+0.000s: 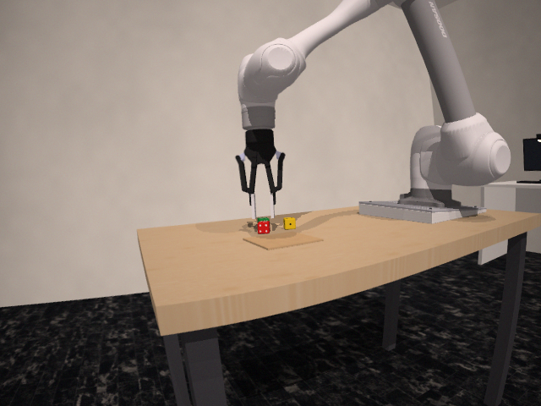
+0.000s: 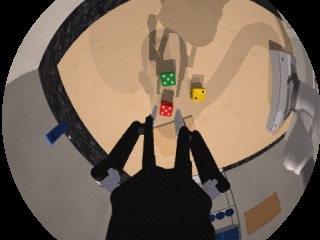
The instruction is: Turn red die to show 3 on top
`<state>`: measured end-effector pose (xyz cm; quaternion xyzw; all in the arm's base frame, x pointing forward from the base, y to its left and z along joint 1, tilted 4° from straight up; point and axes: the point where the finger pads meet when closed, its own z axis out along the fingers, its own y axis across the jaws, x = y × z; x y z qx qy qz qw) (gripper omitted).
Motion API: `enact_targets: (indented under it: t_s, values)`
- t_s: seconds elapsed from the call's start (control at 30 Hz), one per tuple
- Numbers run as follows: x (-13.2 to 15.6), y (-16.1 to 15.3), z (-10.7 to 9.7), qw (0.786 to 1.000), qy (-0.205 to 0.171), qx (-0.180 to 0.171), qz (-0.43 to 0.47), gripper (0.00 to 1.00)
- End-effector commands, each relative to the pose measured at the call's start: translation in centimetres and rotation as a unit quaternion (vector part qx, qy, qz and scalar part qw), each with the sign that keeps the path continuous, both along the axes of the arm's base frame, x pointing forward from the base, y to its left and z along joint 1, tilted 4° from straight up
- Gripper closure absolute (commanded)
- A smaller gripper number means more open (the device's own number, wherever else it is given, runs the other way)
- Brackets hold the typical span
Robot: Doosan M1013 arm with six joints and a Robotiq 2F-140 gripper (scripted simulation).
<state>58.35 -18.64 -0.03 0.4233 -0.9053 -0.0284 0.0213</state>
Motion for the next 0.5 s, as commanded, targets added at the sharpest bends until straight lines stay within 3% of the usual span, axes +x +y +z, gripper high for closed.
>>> enact_targets:
  t_s: [0.0,0.47]
  values:
    - [-0.19,0.1,-0.1,1.0,0.001,-0.001,-0.002,0.72]
    - [-0.2,0.11,-0.24,1.0,0.001,-0.001,-0.002,0.72]
